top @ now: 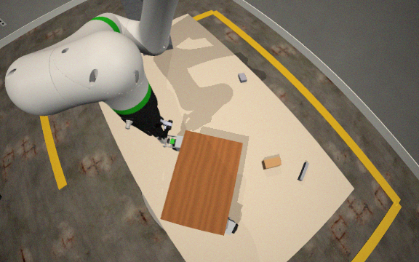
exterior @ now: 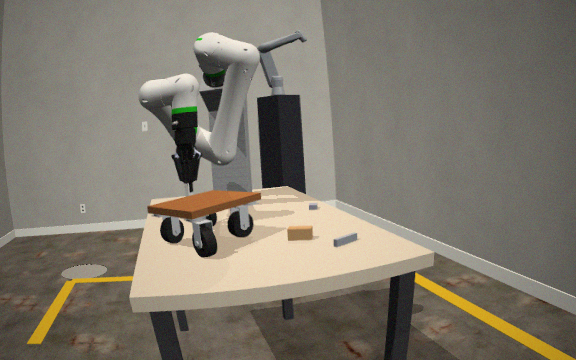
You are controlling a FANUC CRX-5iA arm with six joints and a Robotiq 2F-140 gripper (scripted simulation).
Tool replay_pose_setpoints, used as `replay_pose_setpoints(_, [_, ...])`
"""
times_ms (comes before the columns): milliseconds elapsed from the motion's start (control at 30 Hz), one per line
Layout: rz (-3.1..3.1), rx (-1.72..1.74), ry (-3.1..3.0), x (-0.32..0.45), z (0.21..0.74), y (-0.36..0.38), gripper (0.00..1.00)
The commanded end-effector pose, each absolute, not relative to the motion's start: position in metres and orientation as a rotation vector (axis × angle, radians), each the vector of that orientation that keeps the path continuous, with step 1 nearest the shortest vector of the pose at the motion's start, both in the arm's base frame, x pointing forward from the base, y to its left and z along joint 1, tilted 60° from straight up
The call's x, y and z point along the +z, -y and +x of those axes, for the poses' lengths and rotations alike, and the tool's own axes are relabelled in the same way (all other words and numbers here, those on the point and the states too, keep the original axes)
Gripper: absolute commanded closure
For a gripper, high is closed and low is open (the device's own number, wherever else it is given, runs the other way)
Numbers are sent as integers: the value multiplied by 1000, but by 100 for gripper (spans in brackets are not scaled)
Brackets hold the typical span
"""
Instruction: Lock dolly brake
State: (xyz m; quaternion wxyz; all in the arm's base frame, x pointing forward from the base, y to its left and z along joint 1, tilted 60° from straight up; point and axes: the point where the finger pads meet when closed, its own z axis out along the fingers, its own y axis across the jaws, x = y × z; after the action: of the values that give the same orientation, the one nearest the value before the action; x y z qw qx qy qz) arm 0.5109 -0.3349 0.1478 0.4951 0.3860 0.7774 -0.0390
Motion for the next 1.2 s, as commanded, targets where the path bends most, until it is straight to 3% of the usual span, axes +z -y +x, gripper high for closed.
replay_pose_setpoints(0, [935,-94,-1884,147,512,336,100])
replay_pose_setpoints(1167, [935,-94,-1884,151,506,332,100])
